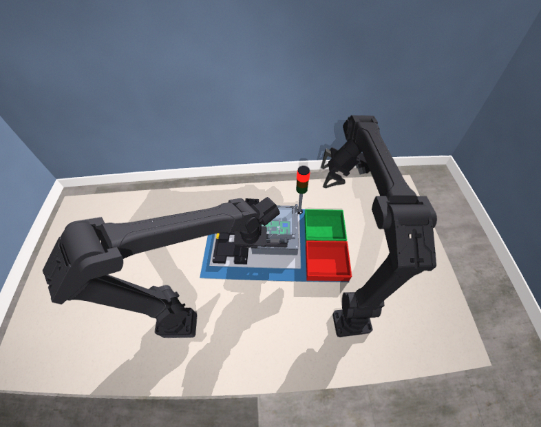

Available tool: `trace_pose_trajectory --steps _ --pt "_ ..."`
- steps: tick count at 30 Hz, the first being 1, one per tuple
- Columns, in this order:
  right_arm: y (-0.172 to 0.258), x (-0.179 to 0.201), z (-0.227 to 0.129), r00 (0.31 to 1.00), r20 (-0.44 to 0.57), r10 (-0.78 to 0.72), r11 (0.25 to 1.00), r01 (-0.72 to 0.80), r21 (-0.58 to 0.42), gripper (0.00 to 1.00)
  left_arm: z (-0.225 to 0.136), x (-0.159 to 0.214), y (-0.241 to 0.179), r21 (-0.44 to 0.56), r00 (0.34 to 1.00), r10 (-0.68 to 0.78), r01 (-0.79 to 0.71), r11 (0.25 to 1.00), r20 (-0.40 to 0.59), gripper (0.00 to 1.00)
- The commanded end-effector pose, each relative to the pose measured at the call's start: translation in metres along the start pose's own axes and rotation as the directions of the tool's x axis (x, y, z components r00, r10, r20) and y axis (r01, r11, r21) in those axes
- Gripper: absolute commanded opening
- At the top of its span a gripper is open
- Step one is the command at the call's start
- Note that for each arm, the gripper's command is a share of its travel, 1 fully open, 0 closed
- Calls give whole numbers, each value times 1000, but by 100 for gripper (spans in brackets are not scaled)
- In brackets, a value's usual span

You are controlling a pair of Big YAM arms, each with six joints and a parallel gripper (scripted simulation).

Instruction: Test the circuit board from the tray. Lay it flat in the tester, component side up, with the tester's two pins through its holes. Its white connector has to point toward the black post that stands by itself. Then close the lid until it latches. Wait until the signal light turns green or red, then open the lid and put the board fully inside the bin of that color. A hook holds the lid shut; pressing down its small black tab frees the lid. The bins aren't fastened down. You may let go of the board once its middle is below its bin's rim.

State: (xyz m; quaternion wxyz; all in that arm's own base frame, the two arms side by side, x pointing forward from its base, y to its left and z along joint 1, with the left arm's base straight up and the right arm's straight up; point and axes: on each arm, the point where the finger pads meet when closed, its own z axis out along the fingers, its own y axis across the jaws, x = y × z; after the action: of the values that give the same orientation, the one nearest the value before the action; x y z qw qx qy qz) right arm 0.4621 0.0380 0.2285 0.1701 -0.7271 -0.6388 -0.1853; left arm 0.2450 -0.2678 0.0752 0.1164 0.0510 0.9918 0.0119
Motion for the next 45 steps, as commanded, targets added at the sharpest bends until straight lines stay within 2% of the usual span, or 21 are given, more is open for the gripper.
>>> trace_pose_trajectory --steps 1,5,6,8,17,19,20,23,25,27,30,31,34,40,42,44,45 --pt "10 7 -7 1000 -2 -12 1000 11 -19 100 -32 -21 -23 52 999 -15 12 999 48 11" --pt "10 7 -7 1000 -2 -12 1000 11 -19 100 -62 -20 -29 64 998 -19 15 998 58 57" --pt "10 7 -7 1000 -2 -12 1000 11 -19 100 -68 -20 -28 64 998 -19 15 998 58 64" --pt "10 7 -7 1000 -2 -12 1000 11 -19 100 -49 -10 -16 25 1000 -7 7 1000 25 64" --pt "10 7 -7 1000 -2 -12 1000 11 -19 100 -31 -2 -10 -3 1000 1 -1 1000 -5 64" --pt "16 17 -14 999 -2 -41 998 41 -38 100 -32 -3 -15 10 999 44 -44 999 9 41" --pt "17 18 -15 998 4 -70 996 70 -47 100 -32 -3 -18 12 996 82 -82 997 20 38" --pt "18 29 -33 982 63 -180 977 186 -107 100 -29 -6 -25 9 975 212 -213 977 65 38" --pt "20 35 -46 953 155 -259 949 281 -145 100 -27 -10 -31 -7 949 293 -295 956 116 38" --pt "20 35 -46 953 155 -259 949 281 -145 100 -27 -10 -31 -7 949 293 -295 956 116 38" --pt "22 42 -63 896 271 -353 896 407 -176 100 -18 -6 -31 -47 903 401 -399 916 152 38" --pt "18 38 -58 876 305 -374 886 434 -162 100 -18 -8 -33 -59 888 429 -425 903 168 38" --pt "21 44 -74 800 411 -437 824 539 -173 100 -26 -20 -47 -83 838 495 -490 868 231 38" --pt "27 56 -105 597 612 -519 666 731 -148 100 -26 -25 -60 -172 714 634 -613 771 297 38" --pt "25 52 -104 519 663 -539 618 779 -108 100 -21 -20 -55 -212 668 682 -651 729 297 38" --pt "25 52 -104 519 663 -539 618 779 -108 100 -21 -20 -55 -212 668 682 -651 729 297 38" --pt "26 54 -108 475 688 -549 584 807 -91 100 -32 -33 -62 -222 649 686 -653 724 329 38"
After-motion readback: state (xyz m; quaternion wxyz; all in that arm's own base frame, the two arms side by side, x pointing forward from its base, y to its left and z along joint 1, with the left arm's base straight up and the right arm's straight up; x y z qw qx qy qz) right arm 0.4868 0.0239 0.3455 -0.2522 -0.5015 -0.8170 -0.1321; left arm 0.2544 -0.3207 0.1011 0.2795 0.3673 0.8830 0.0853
